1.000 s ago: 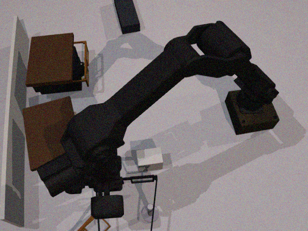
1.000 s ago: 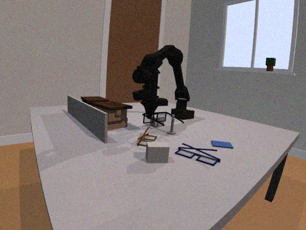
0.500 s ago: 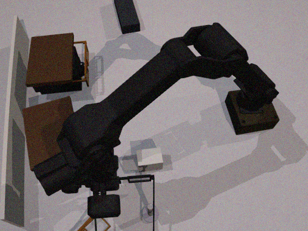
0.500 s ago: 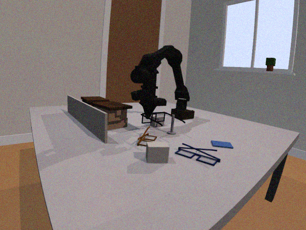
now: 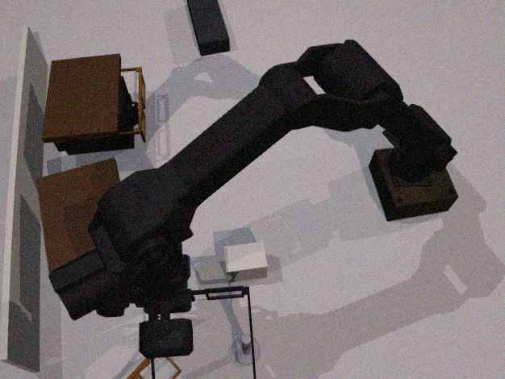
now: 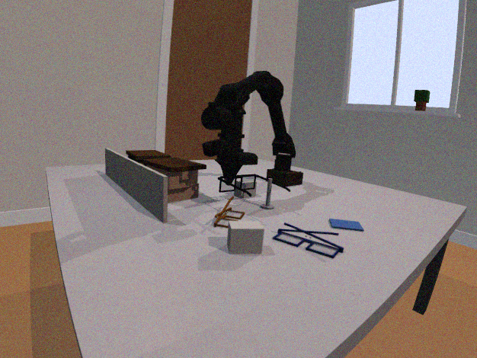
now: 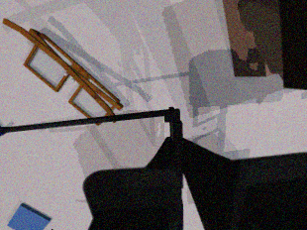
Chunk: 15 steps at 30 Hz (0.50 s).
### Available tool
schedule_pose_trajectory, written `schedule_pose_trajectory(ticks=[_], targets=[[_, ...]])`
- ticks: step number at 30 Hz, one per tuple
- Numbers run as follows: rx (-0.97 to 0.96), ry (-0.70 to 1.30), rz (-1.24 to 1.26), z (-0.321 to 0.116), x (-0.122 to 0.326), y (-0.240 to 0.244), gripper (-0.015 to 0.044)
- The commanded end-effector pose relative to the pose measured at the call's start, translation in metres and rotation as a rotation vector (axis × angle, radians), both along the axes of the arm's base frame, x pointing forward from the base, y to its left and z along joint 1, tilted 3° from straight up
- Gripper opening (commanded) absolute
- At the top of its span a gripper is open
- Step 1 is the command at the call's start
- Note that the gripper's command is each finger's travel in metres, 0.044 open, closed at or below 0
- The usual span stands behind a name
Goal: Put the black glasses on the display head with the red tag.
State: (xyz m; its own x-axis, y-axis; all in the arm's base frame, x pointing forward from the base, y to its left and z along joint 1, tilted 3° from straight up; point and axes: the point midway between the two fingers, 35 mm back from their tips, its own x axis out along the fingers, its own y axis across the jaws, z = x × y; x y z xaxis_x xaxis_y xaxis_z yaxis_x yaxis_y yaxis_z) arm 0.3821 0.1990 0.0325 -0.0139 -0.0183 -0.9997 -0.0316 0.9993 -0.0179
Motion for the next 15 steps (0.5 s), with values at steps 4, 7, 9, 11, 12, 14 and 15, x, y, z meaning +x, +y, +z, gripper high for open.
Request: schedule_pose_trajectory(ticks=[4,7,9,11,12,14,15], targets=[[-0.001,-0.009,0.002,0.0019,0.0012,-0.0009,0.0000],[-0.001,-0.009,0.002,0.0018,0.0004,-0.0009,0.0000],[-0.001,-0.009,0.002,0.0018,0.0004,-0.0009,0.0000],[-0.001,-0.009,0.002,0.0018,0.0004,-0.0009,0.0000],[-0.001,-0.009,0.002,0.0018,0.0003,-0.0009,0.0000],[-0.001,-0.009,0.002,0.0018,0.0000,-0.0009,0.0000],[-0.001,-0.008,0.002,0.0018,-0.0002,-0.0009,0.0000]])
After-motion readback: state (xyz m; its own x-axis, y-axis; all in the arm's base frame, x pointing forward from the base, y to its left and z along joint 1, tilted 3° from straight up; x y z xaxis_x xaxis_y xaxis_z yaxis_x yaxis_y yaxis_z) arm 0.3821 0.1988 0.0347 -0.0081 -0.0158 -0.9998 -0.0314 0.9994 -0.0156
